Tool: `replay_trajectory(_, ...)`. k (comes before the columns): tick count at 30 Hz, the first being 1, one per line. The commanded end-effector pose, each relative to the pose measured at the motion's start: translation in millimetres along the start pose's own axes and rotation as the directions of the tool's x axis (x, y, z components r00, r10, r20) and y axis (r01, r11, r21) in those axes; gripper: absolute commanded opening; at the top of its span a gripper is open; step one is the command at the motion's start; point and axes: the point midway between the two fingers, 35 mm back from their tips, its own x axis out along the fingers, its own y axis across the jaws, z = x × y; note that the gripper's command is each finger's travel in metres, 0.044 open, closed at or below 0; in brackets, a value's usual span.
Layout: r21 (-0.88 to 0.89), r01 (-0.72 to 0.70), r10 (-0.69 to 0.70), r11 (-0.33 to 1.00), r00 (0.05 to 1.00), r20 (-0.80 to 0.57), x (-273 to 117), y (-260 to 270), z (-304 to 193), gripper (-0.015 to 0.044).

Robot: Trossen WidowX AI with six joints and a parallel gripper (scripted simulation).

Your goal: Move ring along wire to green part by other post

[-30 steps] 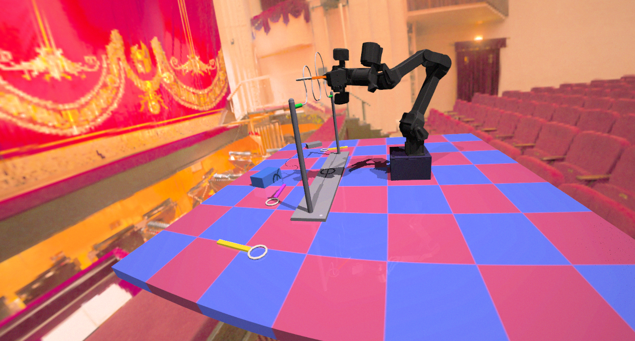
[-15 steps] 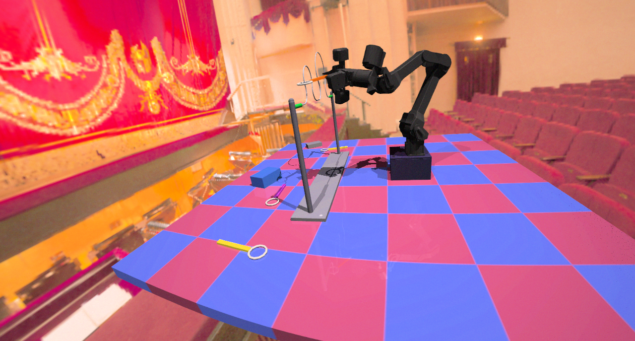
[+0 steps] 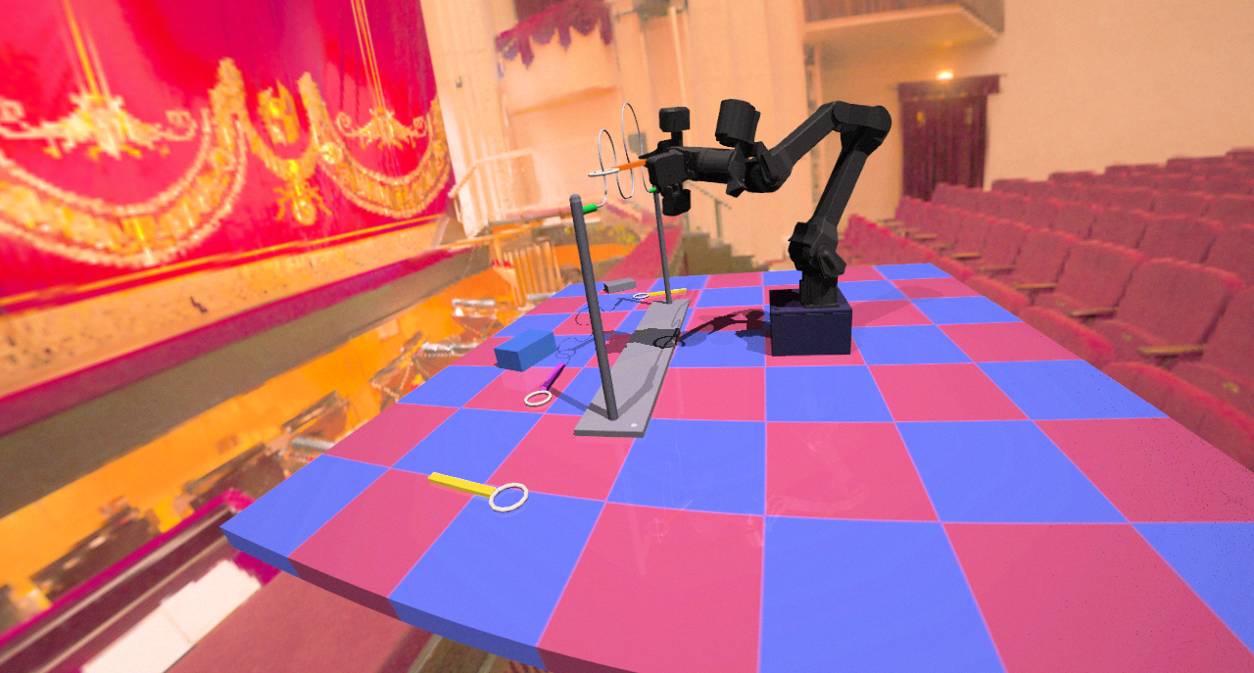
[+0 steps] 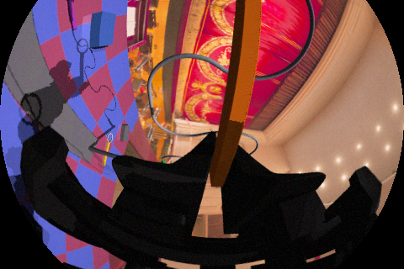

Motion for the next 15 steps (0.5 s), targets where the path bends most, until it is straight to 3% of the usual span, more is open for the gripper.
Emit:
replay_trajectory(1,0.044,-0.032,0.032,0.999,0.999,-0.009,-1.7,12.6,-0.5,-0.015)
replay_trajectory(15,0.276,-0.155,0.166,0.949,0.986,-0.019,-11.0,53.5,6.4,-0.015)
